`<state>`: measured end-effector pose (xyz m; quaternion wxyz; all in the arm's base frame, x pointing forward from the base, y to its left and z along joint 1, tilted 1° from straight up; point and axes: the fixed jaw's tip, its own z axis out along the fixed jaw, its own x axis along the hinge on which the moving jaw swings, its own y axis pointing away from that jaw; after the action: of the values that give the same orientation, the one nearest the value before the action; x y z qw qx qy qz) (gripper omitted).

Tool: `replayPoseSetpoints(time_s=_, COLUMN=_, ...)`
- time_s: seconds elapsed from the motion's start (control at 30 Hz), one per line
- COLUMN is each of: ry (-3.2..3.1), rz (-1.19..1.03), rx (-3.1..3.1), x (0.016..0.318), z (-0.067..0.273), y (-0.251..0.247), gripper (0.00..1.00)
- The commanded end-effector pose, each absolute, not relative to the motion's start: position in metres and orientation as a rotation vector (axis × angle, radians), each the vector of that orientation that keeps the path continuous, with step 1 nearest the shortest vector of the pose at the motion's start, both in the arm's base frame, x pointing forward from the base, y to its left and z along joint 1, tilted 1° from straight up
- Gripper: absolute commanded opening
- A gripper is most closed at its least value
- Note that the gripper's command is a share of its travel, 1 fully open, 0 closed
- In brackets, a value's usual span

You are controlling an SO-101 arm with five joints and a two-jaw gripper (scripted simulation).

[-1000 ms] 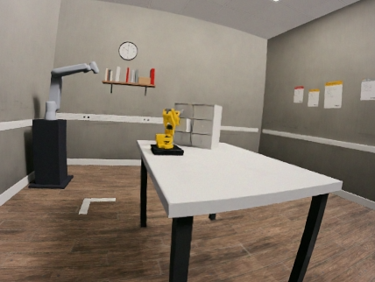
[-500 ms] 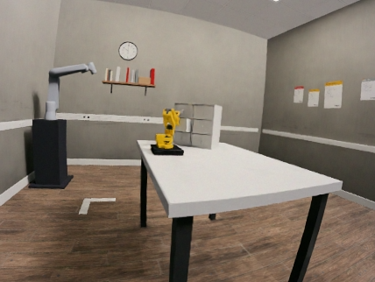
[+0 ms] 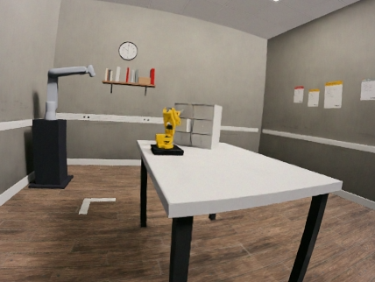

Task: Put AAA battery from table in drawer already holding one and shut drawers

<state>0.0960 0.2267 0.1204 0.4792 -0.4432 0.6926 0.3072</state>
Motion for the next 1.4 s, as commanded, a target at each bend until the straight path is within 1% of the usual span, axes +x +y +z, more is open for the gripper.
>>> replayPoseSetpoints(time_s=0.0, ry=1.693, rz=0.730, rx=-1.059, x=0.105, z=0.121, y=0.229, gripper=0.00)
replayPoseSetpoints(time_s=1.37, ry=1.704, rz=0.710, rx=-1.032, x=0.124, z=0.121, y=0.250, gripper=0.00)
